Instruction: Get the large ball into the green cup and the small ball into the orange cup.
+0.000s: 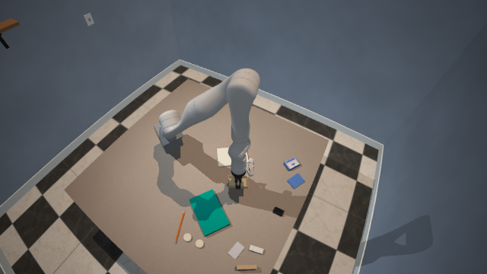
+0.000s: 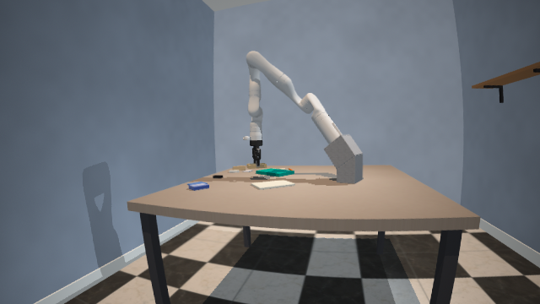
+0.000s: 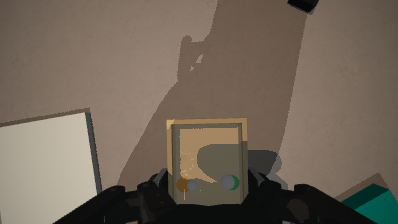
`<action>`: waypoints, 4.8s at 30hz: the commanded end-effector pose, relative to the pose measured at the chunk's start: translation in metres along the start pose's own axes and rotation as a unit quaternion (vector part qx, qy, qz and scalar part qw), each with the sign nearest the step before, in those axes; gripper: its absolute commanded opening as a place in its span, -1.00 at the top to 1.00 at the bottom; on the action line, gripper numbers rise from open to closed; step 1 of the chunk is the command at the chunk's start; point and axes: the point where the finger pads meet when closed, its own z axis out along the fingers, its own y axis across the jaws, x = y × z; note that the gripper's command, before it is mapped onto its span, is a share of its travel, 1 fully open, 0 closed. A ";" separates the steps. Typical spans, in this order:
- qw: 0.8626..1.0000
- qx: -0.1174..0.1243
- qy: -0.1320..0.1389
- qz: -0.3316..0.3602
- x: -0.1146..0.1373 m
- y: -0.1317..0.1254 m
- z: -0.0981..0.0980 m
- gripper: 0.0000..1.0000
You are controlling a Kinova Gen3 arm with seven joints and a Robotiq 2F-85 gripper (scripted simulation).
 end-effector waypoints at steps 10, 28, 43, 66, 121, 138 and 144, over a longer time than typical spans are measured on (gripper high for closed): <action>1.000 0.016 0.005 -0.014 -0.001 -0.009 0.000 -0.43; 1.000 0.000 -0.004 -0.014 0.000 -0.009 0.000 -0.43; 1.000 0.005 -0.003 -0.014 0.000 -0.009 0.000 -0.43; 1.000 -0.012 -0.003 -0.014 0.000 -0.010 0.000 -0.43; 1.000 0.005 -0.005 -0.014 0.000 -0.009 0.000 -0.43; 1.000 0.005 -0.005 -0.014 0.000 -0.009 0.000 -0.43; 1.000 0.005 -0.005 -0.014 0.000 -0.009 0.000 -0.43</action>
